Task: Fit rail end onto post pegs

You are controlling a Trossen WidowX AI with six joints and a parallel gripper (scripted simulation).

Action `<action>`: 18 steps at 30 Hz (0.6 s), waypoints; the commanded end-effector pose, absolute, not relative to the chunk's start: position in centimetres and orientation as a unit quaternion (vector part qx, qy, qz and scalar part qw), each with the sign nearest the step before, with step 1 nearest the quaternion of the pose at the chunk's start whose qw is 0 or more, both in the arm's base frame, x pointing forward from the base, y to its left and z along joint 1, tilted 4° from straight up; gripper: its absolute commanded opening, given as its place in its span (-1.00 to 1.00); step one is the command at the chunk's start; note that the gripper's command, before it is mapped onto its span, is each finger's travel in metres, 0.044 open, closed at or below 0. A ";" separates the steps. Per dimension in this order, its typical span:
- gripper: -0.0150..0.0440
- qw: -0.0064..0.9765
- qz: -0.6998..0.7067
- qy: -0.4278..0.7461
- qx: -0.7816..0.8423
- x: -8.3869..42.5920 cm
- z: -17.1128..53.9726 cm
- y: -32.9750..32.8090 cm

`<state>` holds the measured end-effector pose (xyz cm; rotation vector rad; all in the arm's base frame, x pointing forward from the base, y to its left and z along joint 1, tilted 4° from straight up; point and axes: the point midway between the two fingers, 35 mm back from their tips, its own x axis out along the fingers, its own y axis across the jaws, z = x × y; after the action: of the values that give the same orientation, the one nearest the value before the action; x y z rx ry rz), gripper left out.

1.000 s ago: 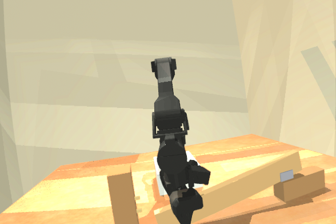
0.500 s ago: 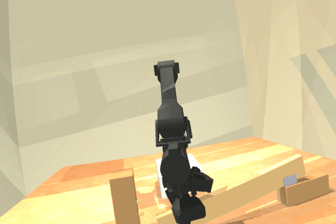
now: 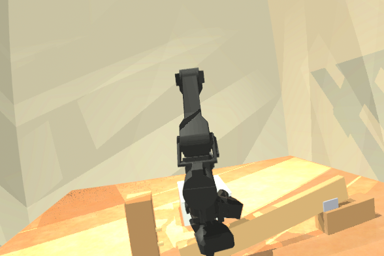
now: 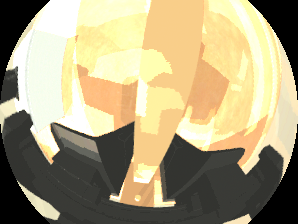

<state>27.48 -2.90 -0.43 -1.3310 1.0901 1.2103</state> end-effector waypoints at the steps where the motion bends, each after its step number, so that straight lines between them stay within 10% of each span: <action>1: -0.49 0.495 0.499 0.453 -0.549 27.5 -0.6 -3.0; 18: -0.49 0.495 0.499 0.453 -0.549 27.4 0.0 -2.9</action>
<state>27.41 -2.90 -0.32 -1.3268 1.0993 1.2124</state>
